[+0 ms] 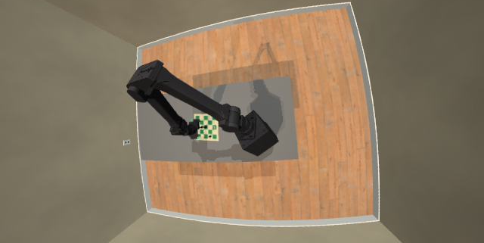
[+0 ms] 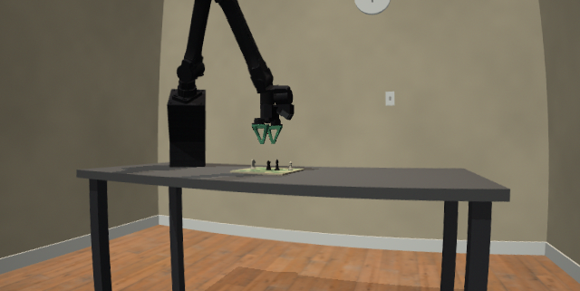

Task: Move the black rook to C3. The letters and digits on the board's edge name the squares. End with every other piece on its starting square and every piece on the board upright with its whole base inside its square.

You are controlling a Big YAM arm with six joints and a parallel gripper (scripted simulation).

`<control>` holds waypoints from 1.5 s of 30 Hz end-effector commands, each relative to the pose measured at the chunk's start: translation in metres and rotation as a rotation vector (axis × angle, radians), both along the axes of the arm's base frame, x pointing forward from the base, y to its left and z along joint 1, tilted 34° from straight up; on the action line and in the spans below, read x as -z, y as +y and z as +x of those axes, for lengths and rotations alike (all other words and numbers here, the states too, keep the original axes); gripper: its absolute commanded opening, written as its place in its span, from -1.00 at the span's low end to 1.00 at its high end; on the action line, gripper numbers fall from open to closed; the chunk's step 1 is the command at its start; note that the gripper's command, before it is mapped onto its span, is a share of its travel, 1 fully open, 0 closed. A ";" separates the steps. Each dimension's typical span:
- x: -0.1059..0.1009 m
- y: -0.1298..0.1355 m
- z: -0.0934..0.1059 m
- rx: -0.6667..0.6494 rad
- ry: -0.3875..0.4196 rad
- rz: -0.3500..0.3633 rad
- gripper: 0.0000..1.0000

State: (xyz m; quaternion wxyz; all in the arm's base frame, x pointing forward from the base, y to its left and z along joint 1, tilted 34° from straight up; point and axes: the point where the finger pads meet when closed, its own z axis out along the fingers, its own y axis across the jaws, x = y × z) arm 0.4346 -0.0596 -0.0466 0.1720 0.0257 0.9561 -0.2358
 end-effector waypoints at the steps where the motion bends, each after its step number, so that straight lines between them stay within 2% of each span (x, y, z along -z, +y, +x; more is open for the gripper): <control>1: 0.006 0.005 -0.002 -0.005 0.022 -0.001 1.00; 38: 0.005 0.010 -0.003 -0.011 0.022 -0.001 1.00; 40: -0.011 0.011 -0.001 -0.011 -0.008 0.001 1.00; 45: -0.017 0.015 -0.005 -0.011 -0.006 0.000 1.00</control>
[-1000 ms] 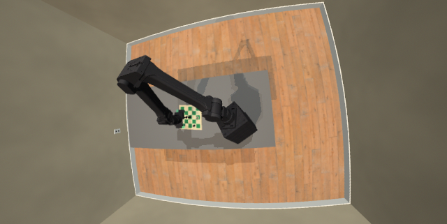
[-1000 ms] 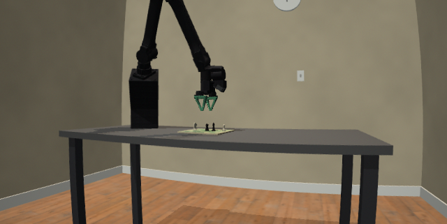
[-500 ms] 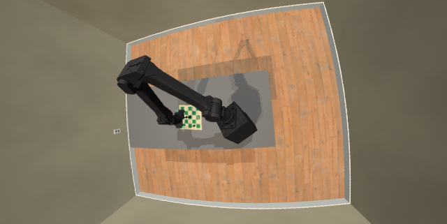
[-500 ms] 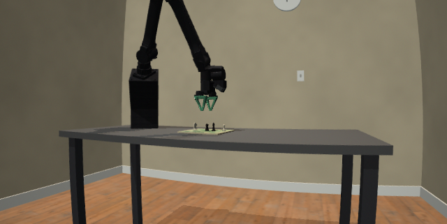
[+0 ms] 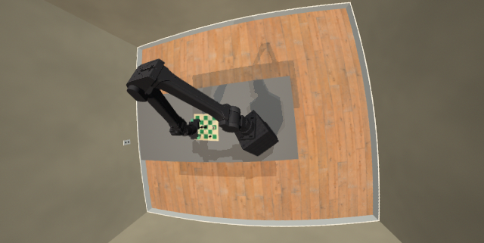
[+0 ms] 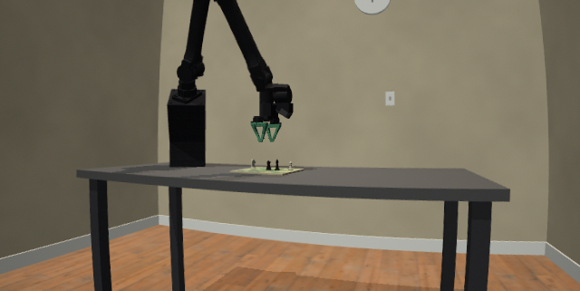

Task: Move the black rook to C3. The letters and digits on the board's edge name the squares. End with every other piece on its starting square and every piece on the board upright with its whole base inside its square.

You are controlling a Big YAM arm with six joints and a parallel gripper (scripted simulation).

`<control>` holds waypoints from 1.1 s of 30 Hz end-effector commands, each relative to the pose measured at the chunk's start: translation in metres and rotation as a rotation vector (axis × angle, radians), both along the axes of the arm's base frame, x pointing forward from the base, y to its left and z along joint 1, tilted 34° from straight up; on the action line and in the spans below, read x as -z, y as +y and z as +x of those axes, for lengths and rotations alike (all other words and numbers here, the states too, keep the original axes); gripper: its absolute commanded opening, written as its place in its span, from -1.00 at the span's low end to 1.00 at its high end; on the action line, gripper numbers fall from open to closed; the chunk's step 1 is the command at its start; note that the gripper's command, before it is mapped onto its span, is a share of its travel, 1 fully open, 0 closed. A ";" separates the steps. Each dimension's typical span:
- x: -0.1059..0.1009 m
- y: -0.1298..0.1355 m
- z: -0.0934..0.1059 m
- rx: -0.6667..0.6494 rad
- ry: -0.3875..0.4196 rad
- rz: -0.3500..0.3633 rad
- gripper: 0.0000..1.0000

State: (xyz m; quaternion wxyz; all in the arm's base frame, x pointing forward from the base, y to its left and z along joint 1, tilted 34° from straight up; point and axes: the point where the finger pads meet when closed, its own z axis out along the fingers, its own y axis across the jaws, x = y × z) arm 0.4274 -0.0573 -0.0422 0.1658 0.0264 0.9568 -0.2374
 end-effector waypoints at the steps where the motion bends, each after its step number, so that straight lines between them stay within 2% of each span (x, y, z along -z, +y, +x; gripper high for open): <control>1: -0.022 0.016 0.012 -0.016 -0.039 0.005 1.00; 7: -0.041 0.028 -0.007 -0.015 -0.021 0.003 1.00; 15: -0.078 0.046 -0.005 -0.015 -0.049 0.009 1.00; 17: -0.078 0.046 -0.005 -0.015 -0.049 0.009 1.00; 18: -0.061 0.044 -0.018 -0.015 0.003 0.000 1.00; 22: -0.070 0.047 -0.016 -0.015 -0.016 0.005 1.00; 33: -0.071 0.047 -0.016 -0.019 -0.014 0.003 1.00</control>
